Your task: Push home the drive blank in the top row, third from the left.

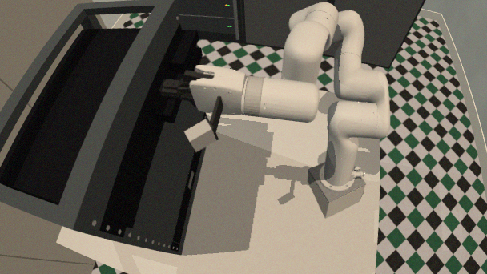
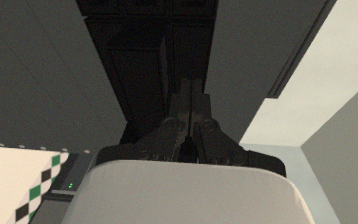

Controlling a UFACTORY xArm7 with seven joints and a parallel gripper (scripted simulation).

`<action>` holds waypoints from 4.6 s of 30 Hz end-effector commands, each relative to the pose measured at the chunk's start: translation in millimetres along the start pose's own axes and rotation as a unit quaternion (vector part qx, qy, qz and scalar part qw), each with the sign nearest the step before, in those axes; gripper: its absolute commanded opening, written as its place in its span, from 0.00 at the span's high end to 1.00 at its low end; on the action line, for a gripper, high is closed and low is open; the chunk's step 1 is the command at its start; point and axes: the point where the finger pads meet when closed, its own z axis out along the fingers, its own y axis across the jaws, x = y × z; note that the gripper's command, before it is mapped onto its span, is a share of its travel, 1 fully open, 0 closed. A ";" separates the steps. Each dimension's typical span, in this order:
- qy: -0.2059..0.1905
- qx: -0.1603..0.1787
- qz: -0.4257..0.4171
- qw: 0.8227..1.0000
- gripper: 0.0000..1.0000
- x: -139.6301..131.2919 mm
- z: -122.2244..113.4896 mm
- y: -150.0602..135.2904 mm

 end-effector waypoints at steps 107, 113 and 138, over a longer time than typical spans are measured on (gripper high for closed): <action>-0.001 -0.002 0.001 1.000 1.00 0.0 -244.0 1.4; -0.001 -0.002 0.001 1.000 1.00 0.0 -244.0 1.4; -0.001 -0.002 0.001 1.000 1.00 0.0 -244.0 1.4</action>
